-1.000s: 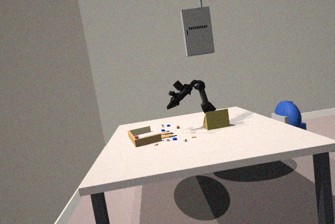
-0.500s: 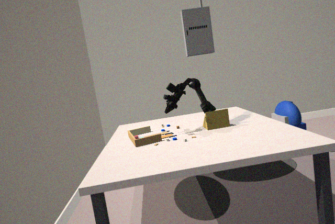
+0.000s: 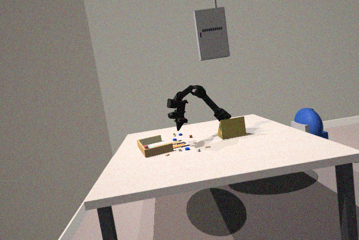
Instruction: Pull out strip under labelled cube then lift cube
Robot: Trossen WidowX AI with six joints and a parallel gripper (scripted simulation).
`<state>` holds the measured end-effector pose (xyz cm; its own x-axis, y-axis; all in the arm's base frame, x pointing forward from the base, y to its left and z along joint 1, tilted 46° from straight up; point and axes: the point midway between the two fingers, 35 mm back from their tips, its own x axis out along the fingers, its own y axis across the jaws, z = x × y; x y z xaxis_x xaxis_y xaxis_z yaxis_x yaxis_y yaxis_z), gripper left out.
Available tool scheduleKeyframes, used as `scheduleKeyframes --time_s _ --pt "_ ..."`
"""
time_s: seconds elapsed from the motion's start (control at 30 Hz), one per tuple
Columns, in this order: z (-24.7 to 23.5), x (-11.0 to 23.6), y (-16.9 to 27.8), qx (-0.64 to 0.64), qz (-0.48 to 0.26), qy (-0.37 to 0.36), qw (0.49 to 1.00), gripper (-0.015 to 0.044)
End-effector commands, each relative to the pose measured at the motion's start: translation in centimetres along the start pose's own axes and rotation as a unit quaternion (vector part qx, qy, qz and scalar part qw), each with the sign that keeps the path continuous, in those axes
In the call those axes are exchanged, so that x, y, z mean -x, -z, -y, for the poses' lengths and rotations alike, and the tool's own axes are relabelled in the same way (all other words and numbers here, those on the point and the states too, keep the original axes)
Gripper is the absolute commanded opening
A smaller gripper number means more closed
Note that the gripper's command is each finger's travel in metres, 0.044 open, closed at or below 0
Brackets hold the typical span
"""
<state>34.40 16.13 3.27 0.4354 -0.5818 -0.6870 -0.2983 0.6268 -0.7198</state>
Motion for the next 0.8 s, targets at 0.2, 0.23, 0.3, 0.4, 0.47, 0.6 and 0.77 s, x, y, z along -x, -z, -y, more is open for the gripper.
scheduleKeyframes --time_s 0.2,0.23,0.3,0.4,0.47,0.6,0.77 --pt "-0.5 -3.1 0.7 0.003 -0.14 -0.009 0.99 0.0" --pt "-0.5 -3.1 0.7 0.003 -0.14 -0.009 0.99 0.0" --pt "-0.5 -3.1 0.7 0.003 -0.14 -0.009 0.99 0.0" --pt "-0.5 -3.3 0.7 0.003 -0.14 -0.009 0.99 0.0" --pt "-0.5 -3.7 0.8 0.003 -0.14 -0.01 0.99 0.0" --pt "-0.5 -4.3 0.9 0.003 -0.14 -0.01 0.99 0.0" --pt "-0.5 -5.1 1.1 0.003 -0.14 -0.01 0.99 0.0"
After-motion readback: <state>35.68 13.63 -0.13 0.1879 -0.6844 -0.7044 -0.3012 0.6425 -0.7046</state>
